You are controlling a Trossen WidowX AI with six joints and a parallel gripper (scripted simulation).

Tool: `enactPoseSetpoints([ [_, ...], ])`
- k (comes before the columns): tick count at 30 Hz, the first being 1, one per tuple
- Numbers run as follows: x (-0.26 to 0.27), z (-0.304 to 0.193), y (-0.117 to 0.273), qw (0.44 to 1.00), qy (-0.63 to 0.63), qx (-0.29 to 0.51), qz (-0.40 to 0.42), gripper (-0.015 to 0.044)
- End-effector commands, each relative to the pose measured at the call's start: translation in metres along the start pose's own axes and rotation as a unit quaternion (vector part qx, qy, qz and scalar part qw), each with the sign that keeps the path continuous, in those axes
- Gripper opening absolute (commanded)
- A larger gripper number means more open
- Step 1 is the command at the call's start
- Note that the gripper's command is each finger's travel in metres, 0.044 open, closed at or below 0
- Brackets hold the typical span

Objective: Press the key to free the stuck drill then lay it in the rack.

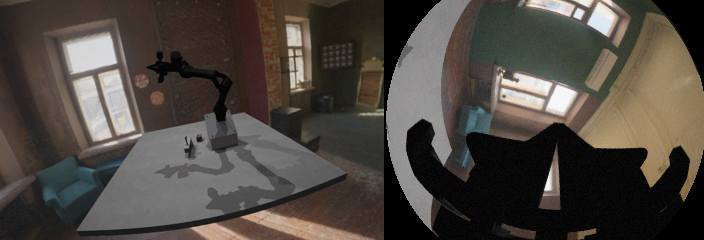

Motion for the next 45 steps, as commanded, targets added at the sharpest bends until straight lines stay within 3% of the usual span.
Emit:
enactPoseSetpoints([
  [1,0.062,0.008,-0.014,0.986,-0.117,-0.009,0.117,0.0],
  [8,0.156,0.03,-0.014,0.914,-0.278,0.009,0.295,0.0],
  [14,0.232,0.058,0.007,0.801,-0.395,0.058,0.446,0.0],
  [23,0.323,0.107,0.075,0.547,-0.503,0.202,0.638,0.0],
  [29,0.355,0.134,0.129,0.368,-0.512,0.324,0.706,0.0],
  [45,0.36,0.137,0.131,0.364,-0.511,0.327,0.707,0.0],
])
Point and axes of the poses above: the point midway between the two fingers, 35 mm back from their tips, its own y axis back along the fingers, its own x axis across the jaws, z = x × y, the point moved 6 cm from there along y, back along the fingers, and after that the axes turned 15 degrees about y, right-handed, at the moved point
